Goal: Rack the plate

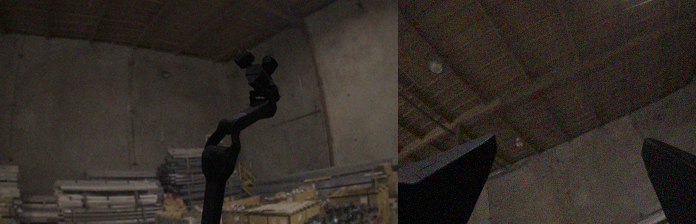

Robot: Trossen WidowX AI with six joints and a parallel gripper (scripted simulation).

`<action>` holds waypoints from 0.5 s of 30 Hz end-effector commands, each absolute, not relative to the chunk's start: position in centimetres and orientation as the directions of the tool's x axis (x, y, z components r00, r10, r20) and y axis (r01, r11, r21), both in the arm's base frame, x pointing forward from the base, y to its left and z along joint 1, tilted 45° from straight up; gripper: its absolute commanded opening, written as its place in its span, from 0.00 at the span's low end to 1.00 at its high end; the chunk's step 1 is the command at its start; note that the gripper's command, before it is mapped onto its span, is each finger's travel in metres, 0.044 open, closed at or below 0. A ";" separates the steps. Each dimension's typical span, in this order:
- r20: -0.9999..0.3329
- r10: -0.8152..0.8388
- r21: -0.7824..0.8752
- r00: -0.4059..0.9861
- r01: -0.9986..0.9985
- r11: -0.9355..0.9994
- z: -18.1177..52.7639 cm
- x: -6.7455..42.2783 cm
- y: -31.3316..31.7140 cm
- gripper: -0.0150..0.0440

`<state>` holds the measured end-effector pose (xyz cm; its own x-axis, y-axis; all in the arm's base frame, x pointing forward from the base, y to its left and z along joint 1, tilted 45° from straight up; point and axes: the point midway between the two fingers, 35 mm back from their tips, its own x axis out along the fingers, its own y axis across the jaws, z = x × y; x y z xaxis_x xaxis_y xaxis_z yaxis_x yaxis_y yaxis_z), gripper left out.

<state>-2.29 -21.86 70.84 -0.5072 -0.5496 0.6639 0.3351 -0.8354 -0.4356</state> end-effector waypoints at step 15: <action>0.800 -0.183 -0.236 -0.572 -0.018 -0.972 74.3 -7.8 -8.7 0.93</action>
<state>-6.66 -13.06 73.59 -0.5566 -0.2956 0.7764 0.0775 -0.9490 -0.3057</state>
